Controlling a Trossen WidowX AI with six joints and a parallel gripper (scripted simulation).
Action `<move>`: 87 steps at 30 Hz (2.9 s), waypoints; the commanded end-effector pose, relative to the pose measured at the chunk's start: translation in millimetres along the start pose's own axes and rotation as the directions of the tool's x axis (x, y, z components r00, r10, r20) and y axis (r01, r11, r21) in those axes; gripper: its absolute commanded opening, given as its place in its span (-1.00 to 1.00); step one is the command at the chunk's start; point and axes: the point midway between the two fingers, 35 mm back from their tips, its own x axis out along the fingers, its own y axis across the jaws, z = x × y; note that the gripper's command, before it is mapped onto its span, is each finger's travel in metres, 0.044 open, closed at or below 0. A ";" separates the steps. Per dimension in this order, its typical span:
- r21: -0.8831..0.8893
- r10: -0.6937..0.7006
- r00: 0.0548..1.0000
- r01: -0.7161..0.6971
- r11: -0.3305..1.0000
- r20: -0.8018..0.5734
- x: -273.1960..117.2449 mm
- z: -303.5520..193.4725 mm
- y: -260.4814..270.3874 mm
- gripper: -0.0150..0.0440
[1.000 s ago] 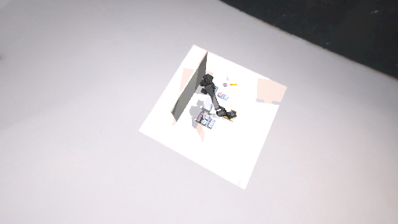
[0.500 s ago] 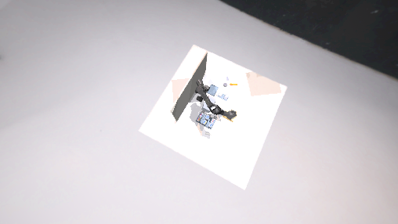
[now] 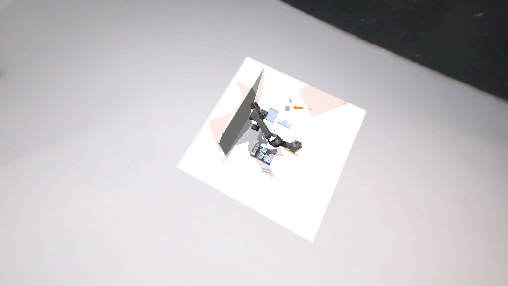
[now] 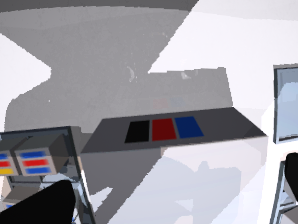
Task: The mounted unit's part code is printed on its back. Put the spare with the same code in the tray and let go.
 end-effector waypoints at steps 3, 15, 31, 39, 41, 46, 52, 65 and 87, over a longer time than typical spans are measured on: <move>-0.338 -0.002 1.000 0.002 0.941 -0.001 3.7 -31.4 59.4 1.00; -0.947 0.000 1.000 -0.005 0.322 -0.005 39.5 -152.1 147.2 1.00; -1.000 0.005 1.000 -0.007 -0.009 -0.008 76.4 -203.2 156.9 0.64; -1.000 0.009 1.000 -0.007 -0.009 -0.007 100.4 -207.3 158.8 0.53; -1.000 0.009 1.000 -0.007 -0.009 -0.007 100.6 -207.3 158.8 0.53; -1.000 0.007 1.000 -0.007 -0.010 -0.007 105.8 -206.3 158.2 0.53; -1.000 0.004 1.000 -0.008 -0.010 -0.008 115.5 -204.9 157.4 0.53; -1.000 0.001 1.000 -0.008 -0.011 -0.008 136.9 -203.4 156.4 0.53; -1.000 0.009 1.000 -0.006 -0.010 -0.006 172.0 -206.5 157.5 0.53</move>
